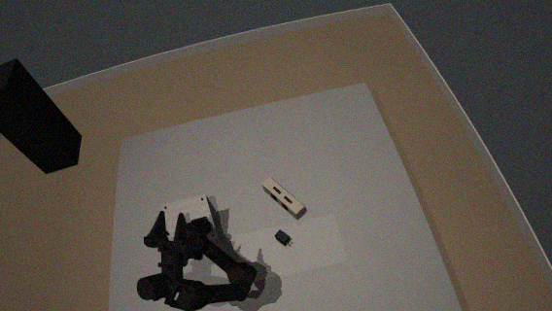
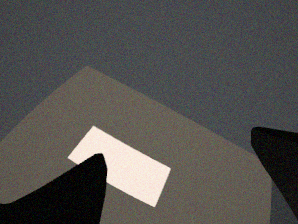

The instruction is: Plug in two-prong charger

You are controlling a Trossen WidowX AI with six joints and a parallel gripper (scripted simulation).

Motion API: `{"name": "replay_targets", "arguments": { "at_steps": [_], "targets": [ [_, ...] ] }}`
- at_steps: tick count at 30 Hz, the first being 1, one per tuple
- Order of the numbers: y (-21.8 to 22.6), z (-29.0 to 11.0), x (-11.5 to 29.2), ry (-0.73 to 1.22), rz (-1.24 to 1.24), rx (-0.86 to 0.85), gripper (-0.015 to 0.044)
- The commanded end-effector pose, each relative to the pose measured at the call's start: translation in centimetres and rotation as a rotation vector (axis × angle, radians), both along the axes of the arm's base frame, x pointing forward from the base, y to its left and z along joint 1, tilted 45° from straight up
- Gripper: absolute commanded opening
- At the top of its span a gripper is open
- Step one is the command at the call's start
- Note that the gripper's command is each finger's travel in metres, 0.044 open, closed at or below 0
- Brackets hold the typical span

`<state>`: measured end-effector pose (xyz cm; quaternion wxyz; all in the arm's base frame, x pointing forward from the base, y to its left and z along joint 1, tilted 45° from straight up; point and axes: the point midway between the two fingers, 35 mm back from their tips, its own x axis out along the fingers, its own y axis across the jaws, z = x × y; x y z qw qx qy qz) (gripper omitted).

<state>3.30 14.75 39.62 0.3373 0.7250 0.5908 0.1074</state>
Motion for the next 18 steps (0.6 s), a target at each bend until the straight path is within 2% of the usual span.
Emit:
{"name": "replay_targets", "arguments": {
  "at_steps": [1,2,18],
  "targets": [
    [0.0,0.0,0.0,-0.001,-0.001,-0.001,0.0426],
    [0.0,0.0,0.0,-0.003,-0.002,-0.002,0.044],
    [1.8,-1.0,0.2,-0.146,-0.118,-0.113,0.044]
  ]
}}
